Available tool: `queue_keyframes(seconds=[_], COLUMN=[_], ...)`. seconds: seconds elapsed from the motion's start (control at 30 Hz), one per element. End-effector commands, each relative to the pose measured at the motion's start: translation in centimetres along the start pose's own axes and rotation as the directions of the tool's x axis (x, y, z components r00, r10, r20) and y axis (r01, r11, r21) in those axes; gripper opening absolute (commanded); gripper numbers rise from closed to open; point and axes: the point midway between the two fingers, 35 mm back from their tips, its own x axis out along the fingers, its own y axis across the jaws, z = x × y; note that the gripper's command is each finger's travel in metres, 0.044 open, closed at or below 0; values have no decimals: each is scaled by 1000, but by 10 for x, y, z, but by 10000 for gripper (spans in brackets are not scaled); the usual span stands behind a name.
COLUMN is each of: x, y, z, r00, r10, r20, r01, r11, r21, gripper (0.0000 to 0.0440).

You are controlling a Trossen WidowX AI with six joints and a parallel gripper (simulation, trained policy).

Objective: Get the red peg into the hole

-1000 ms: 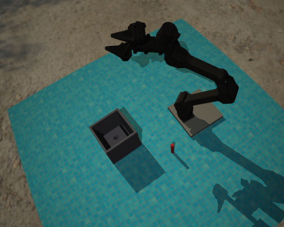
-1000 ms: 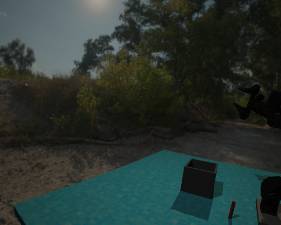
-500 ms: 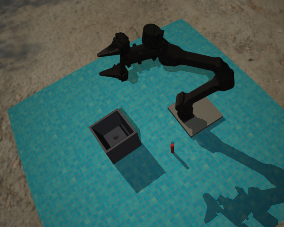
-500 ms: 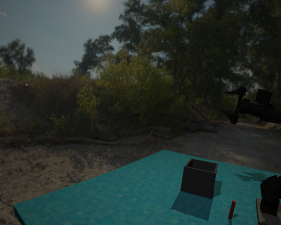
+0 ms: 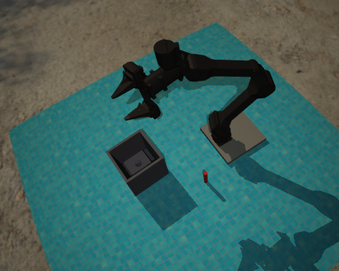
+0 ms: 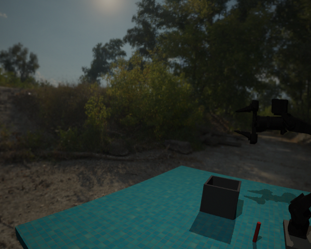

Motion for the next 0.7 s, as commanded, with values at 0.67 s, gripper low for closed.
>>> queue_keyframes(seconds=[0.67], x=[20], y=[-98], z=[-66], r00=[888], r10=[-406], r20=[-215], r01=[448], r11=[869], r21=[209], gripper=[409])
